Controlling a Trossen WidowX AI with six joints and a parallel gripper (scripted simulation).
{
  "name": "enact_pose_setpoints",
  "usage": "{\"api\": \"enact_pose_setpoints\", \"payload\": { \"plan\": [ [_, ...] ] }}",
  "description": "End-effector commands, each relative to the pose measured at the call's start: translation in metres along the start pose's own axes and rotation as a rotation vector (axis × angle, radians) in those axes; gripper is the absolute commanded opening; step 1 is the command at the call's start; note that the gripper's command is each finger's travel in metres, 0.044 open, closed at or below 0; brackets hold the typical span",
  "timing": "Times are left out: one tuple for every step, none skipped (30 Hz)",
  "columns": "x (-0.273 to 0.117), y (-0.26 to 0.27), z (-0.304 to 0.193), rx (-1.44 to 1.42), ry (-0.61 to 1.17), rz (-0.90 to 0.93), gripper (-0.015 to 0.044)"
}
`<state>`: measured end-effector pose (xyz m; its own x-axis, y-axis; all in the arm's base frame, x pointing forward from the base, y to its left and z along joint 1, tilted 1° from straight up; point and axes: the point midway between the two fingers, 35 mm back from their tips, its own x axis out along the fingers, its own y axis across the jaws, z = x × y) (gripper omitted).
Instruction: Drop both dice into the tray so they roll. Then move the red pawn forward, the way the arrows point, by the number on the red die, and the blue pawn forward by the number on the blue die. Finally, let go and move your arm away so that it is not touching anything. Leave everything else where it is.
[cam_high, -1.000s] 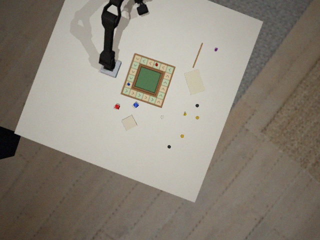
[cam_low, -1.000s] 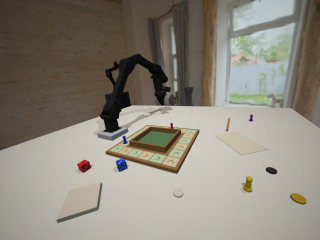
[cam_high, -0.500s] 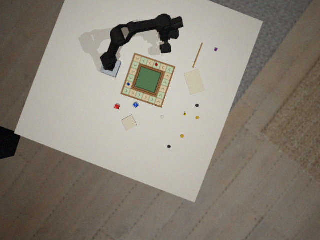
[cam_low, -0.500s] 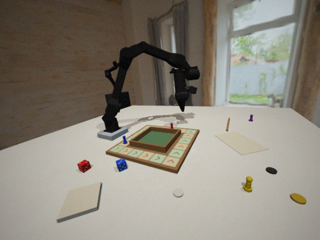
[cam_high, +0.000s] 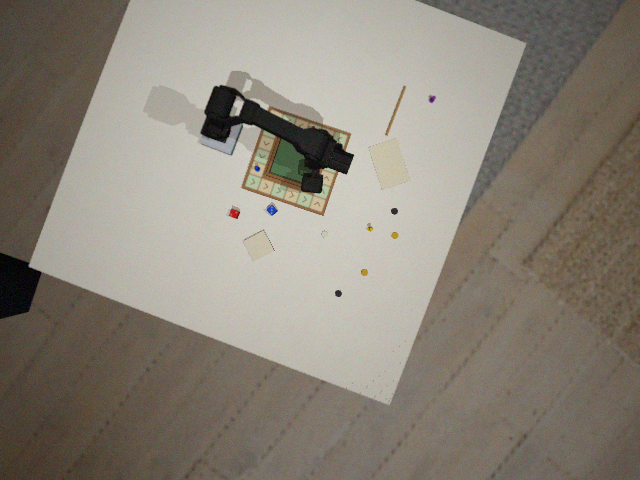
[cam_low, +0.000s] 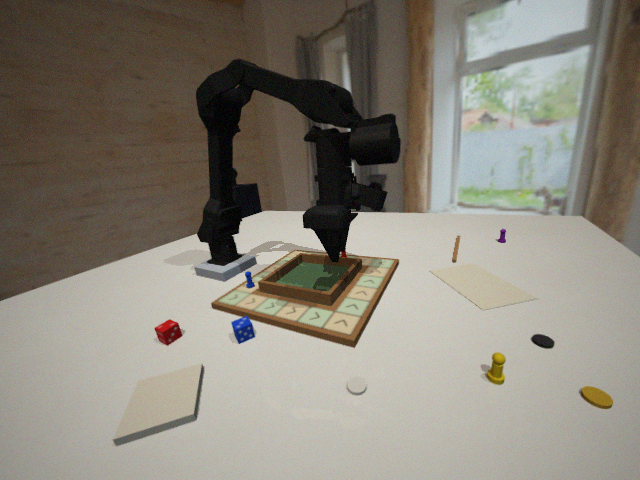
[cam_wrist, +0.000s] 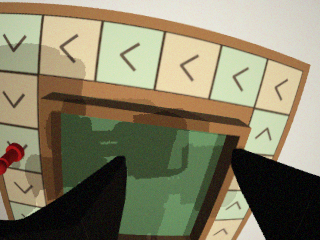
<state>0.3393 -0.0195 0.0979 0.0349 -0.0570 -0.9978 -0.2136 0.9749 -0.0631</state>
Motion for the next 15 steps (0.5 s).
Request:
{"api": "enact_pose_setpoints", "payload": {
  "plan": [
    [0.003,-0.048,-0.032,0.041,0.007,0.013,0.0275],
    [0.004,-0.061,-0.041,0.054,0.008,0.016,0.0275],
    [0.005,-0.072,-0.051,0.068,0.010,0.018,0.0275],
    [0.006,-0.084,-0.062,0.081,0.011,0.021,0.0275],
    [0.007,-0.094,-0.072,0.094,0.012,0.023,0.0275],
    [0.007,-0.105,-0.084,0.106,0.013,0.025,0.0275],
    [0.008,-0.114,-0.095,0.119,0.014,0.028,0.0275],
    [0.009,-0.123,-0.107,0.132,0.014,0.030,0.0275],
    [0.010,-0.131,-0.119,0.145,0.014,0.032,0.0275],
    [0.011,-0.139,-0.132,0.158,0.014,0.034,0.0275],
    [0.011,-0.145,-0.145,0.171,0.014,0.036,0.0275],
    [0.012,-0.151,-0.158,0.184,0.013,0.038,0.0275],
    [0.013,-0.157,-0.171,0.197,0.012,0.040,0.0275],
    [0.013,-0.162,-0.184,0.210,0.012,0.042,0.0275],
    [0.014,-0.166,-0.198,0.223,0.010,0.043,0.0275]
  ]
}}
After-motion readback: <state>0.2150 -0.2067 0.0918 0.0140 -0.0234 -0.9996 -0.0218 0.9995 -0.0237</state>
